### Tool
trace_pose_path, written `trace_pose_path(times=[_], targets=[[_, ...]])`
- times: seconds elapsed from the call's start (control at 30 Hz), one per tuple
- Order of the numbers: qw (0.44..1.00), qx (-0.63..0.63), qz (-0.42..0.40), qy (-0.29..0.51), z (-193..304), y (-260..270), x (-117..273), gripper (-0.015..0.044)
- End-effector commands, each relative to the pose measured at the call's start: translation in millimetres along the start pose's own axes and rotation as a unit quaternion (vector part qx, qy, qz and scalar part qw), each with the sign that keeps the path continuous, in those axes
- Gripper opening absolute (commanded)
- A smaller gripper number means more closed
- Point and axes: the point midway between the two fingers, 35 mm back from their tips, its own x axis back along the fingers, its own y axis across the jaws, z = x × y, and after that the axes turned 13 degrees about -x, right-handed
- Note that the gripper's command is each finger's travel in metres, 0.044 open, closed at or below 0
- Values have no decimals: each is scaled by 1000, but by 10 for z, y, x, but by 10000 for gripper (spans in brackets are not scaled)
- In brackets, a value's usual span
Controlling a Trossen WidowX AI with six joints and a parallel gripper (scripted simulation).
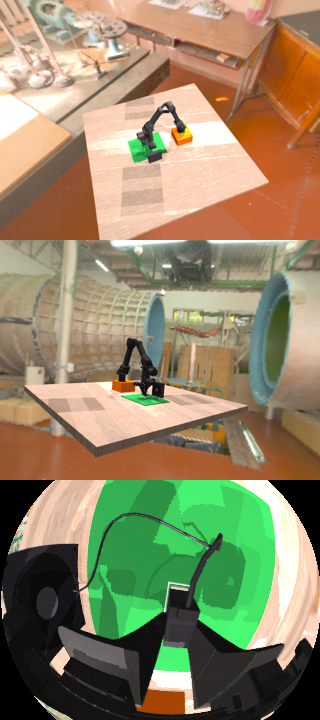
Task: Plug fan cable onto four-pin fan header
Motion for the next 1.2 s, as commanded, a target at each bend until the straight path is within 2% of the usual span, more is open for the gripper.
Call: trace_pose_path(times=[0.0, 0.4, 0.73, 0.83, 0.97, 1.17], targets=[[1000, 2, 3, 0, -2, -10, -40, 0], [1000, 2, 3, 0, -1, -10, -101, 0], [1000, 0, -1, 0, 2, 1, -65, 260], [1000, 0, -1, 0, -1, 2, -35, 260], [1000, 2, 2, 0, -1, 7, 454, 260], [1000, 2, 3, 0, 1, 6, 485, 260]])
